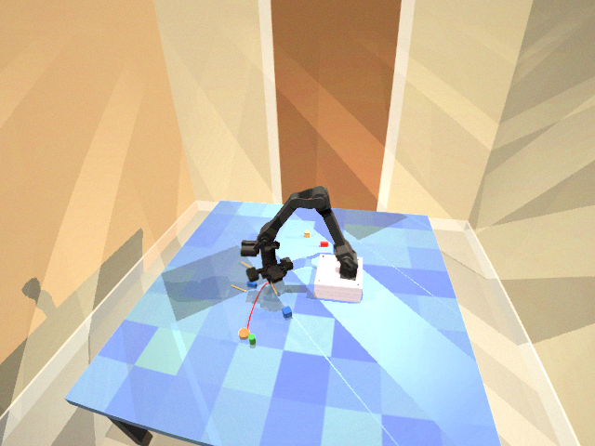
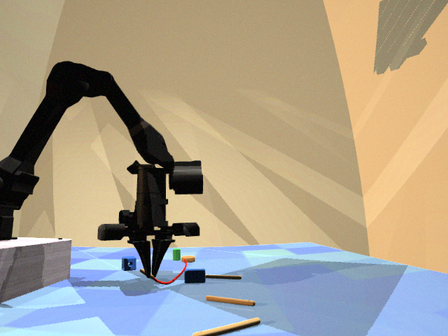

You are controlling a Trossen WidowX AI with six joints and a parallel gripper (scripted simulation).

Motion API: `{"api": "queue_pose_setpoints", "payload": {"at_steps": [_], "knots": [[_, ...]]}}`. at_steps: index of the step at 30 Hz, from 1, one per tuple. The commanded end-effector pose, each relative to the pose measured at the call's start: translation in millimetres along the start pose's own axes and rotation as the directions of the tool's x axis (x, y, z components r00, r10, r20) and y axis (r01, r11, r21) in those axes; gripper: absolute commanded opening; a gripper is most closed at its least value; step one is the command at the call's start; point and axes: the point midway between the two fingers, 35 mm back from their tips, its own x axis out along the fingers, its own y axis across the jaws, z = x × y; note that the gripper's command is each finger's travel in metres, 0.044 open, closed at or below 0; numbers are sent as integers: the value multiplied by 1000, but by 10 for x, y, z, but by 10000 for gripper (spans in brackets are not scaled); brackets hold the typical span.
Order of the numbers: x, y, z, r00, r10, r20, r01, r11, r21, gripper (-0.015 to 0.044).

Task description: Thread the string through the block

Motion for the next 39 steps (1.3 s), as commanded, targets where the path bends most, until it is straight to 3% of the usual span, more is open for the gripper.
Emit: {"api": "queue_pose_setpoints", "payload": {"at_steps": [1,39], "knots": [[5,12,23,1000,2,-2,-2,1000,-3,0],[-6,-15,536,1000,1,3,-1,1000,-3,0]]}}
